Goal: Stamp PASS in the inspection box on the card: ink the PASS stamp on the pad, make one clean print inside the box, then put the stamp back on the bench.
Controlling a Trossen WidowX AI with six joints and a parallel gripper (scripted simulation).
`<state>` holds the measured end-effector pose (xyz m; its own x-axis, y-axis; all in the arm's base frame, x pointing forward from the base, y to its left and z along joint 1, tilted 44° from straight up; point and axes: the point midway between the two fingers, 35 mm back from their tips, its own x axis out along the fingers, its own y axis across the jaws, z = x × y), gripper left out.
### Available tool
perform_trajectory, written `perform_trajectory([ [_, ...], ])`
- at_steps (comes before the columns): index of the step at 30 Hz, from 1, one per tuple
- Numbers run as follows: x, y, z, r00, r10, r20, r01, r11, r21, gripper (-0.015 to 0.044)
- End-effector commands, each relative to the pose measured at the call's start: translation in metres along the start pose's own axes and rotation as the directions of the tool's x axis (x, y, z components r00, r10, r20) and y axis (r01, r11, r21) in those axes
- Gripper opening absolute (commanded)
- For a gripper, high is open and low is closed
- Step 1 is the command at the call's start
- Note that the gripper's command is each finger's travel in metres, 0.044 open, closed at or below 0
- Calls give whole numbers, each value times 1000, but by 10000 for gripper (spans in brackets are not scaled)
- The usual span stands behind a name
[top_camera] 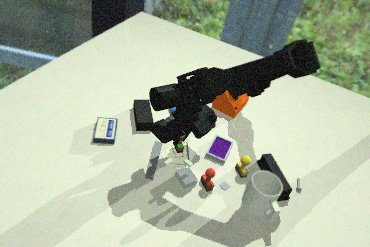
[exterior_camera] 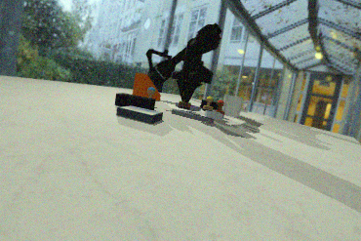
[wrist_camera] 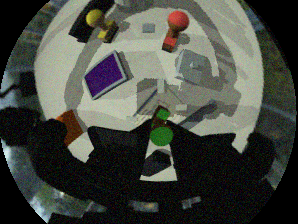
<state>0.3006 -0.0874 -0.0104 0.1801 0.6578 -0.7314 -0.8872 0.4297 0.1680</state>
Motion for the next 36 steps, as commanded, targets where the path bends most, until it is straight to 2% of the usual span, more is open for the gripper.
perform_trajectory([
  [1, 3, 0, 1, 1000, -1, 6, 1, 1000, 6, 0],
  [36, 14, 1, 1, 1000, 3, 7, -3, 1000, 6, 0],
])
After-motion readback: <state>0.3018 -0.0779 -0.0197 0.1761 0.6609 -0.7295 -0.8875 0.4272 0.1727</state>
